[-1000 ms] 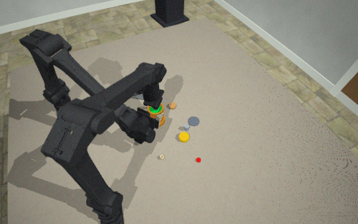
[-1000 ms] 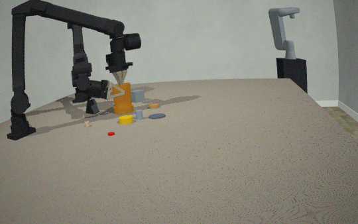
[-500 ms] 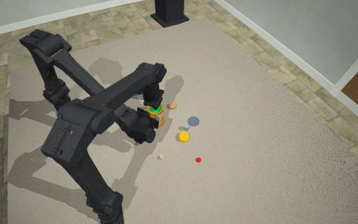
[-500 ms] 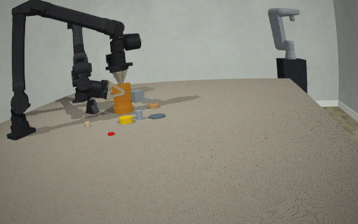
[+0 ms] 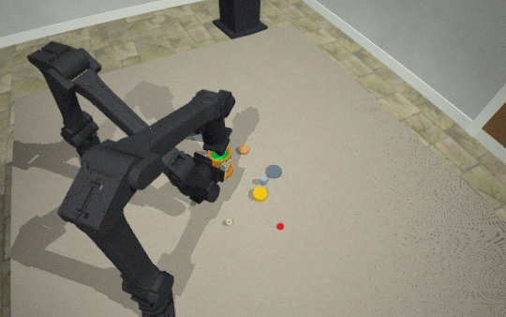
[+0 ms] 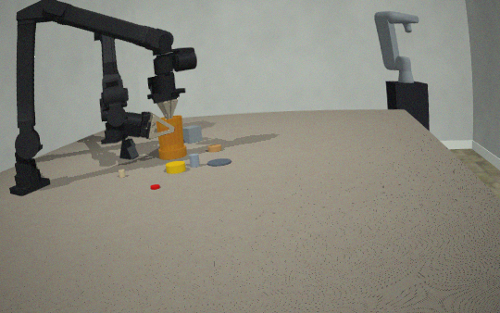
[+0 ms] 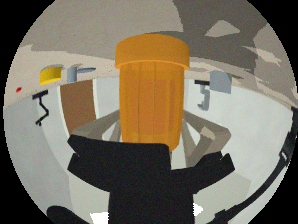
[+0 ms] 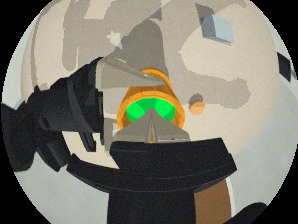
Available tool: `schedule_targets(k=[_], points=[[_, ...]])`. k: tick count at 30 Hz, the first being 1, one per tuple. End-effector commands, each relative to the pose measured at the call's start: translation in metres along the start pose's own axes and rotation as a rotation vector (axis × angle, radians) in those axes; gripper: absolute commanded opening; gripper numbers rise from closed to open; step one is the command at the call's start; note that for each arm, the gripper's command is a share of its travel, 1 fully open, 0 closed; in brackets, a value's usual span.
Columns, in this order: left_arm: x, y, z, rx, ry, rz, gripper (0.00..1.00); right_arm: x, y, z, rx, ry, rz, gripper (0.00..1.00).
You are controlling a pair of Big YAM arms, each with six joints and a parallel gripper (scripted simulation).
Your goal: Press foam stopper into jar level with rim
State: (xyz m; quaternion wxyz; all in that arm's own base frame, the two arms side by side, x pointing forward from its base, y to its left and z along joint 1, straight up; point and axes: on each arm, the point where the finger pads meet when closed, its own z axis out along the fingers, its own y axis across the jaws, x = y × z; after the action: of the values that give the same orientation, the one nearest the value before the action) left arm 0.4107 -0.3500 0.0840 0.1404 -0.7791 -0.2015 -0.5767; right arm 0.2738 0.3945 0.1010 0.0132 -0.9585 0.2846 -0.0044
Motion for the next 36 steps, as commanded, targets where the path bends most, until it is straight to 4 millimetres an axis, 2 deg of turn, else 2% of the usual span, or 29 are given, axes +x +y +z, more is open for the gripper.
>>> schedule_targets(k=[1, 2, 36], points=[[0.011, 0.013, -0.006, -0.015, 0.002, 0.010, 0.64, 0.001, 0.002, 0.040, -0.054, -0.004, 0.006, 0.00], [0.010, 0.010, -0.003, -0.011, 0.002, 0.000, 0.64, 0.000, -0.004, 0.031, -0.034, -0.002, 0.001, 0.00], [0.010, 0.010, -0.003, -0.011, 0.002, 0.000, 0.64, 0.000, -0.003, 0.043, -0.030, -0.002, 0.001, 0.00]])
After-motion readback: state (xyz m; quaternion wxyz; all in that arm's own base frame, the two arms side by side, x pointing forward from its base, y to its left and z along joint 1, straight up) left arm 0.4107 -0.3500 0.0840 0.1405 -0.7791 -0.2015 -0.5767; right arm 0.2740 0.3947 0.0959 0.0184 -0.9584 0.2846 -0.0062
